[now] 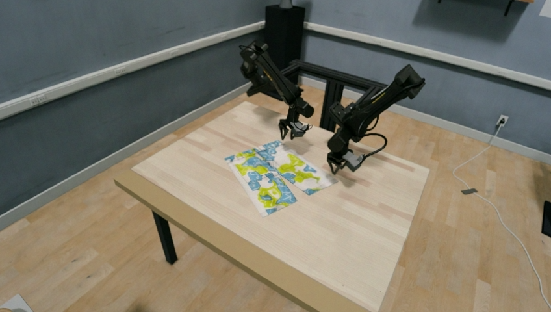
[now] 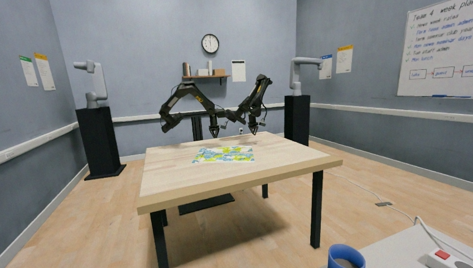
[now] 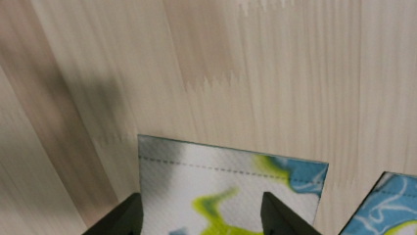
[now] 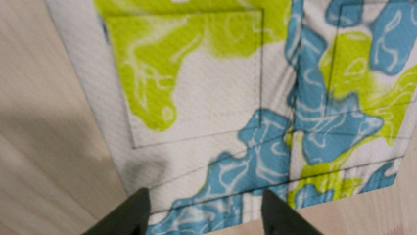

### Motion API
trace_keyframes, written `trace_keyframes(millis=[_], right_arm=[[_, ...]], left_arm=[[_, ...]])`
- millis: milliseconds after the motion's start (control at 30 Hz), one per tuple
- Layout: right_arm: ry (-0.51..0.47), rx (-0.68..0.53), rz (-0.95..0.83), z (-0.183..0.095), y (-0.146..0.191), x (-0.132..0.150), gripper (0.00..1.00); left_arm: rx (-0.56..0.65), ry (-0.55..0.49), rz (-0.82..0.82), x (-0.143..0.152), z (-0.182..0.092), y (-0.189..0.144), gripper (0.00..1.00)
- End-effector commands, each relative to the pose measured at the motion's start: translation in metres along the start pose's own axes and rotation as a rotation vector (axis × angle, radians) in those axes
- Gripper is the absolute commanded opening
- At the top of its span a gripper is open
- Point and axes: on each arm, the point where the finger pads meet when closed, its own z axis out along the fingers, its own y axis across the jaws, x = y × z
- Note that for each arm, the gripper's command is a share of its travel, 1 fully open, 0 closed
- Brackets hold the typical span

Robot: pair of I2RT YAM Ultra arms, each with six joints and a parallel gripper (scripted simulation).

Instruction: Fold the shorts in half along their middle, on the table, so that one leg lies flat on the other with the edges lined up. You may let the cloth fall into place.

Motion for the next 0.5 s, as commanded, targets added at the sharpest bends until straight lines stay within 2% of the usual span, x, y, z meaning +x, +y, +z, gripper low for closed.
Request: trace_keyframes(millis=[0, 167, 233, 267, 333, 467], right_arm=[[-0.088, -0.029, -0.005, -0.023, 0.003, -0.018, 0.56], [-0.058, -0.124, -0.108, -0.02, 0.026, 0.016, 0.56], [-0.075, -0.131, -0.1, -0.022, 0.026, 0.015, 0.56], [-0.047, -0.139, -0.131, -0.019, 0.03, 0.028, 0.56], [-0.041, -0.167, -0.159, -0.019, 0.036, 0.038, 0.56], [-0.04, -0.183, -0.175, -0.02, 0.039, 0.047, 0.56]], left_arm=[[0.07, -0.031, -0.061, 0.003, 0.002, -0.016, 0.56], [0.115, 0.03, -0.055, 0.048, 0.008, 0.001, 0.56], [0.136, 0.015, -0.057, 0.05, 0.007, -0.001, 0.56], [0.102, 0.033, -0.012, 0.059, 0.009, 0.015, 0.56], [0.113, 0.044, -0.009, 0.068, 0.01, 0.022, 0.56], [0.117, 0.055, 0.017, 0.077, 0.01, 0.032, 0.56]])
